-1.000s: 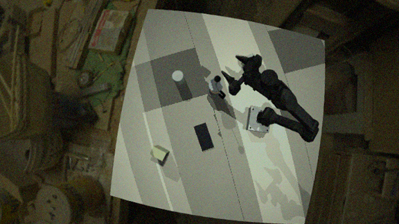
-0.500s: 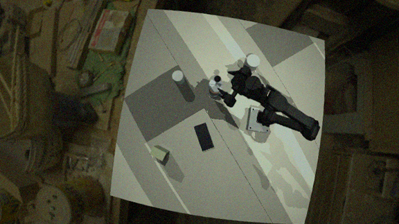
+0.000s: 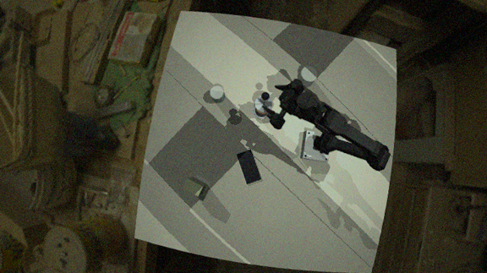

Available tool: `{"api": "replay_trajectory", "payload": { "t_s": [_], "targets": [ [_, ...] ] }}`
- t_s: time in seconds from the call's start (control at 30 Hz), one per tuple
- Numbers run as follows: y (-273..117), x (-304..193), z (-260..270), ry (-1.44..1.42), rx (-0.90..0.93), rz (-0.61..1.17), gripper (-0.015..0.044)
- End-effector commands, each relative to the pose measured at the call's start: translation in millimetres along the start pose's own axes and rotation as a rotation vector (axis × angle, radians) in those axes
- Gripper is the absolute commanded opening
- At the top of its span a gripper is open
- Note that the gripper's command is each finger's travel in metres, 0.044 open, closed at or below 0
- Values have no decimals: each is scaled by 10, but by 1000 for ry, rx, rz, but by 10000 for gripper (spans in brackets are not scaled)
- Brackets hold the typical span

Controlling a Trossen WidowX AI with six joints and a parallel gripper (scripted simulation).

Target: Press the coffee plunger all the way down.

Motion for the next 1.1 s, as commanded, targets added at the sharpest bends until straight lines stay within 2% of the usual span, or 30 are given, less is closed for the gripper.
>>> {"api": "replay_trajectory", "payload": {
  "t_s": [0.0, 0.4, 0.77, 0.9, 1.07],
  "targets": [
    [83, -29, -1, -6, 2, 13, 440],
    [248, -38, -2, -6, 2, 12, 440],
    [248, -38, -2, -6, 2, 12, 151],
    [248, -38, -2, -6, 2, 12, 125],
    [248, -38, -2, -6, 2, 12, 125]
  ]
}}
Point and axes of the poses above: the point midway between the two fingers, 35 mm back from their tips, its own y axis out along the fingers, its own z axis across the jaws, x = y × z, the point moved 5 cm from there along -y, back along the fingers, and after that the axes turned 10 degrees about y, right-handed, at the moved point
